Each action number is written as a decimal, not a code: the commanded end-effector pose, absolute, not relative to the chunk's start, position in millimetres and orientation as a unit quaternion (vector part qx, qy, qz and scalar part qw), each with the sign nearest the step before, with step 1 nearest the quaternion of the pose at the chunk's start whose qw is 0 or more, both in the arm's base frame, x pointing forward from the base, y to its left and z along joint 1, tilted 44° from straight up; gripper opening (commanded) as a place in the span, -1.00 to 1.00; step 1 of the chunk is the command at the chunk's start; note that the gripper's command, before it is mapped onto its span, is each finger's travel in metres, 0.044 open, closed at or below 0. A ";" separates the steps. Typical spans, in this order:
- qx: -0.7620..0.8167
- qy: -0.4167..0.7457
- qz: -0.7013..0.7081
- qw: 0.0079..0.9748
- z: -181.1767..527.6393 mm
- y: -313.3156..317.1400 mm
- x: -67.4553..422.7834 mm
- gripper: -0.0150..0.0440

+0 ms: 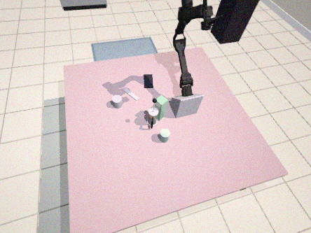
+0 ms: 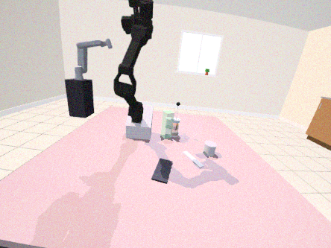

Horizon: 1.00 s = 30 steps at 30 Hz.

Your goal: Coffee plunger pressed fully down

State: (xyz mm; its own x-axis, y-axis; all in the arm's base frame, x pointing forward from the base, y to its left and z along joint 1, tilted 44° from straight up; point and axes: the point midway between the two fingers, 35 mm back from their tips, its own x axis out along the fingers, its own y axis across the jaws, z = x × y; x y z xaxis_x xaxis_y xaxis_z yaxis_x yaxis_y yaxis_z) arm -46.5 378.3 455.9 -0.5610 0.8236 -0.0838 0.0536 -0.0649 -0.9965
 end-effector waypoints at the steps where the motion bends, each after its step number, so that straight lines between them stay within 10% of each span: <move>1: -0.406 -0.464 0.688 0.383 405.4 402.0 -9.3 1.00; 18: -0.459 0.161 0.477 0.733 193.3 349.7 158.3 1.00; 30: -0.395 0.275 0.045 0.875 119.0 204.4 218.5 1.00</move>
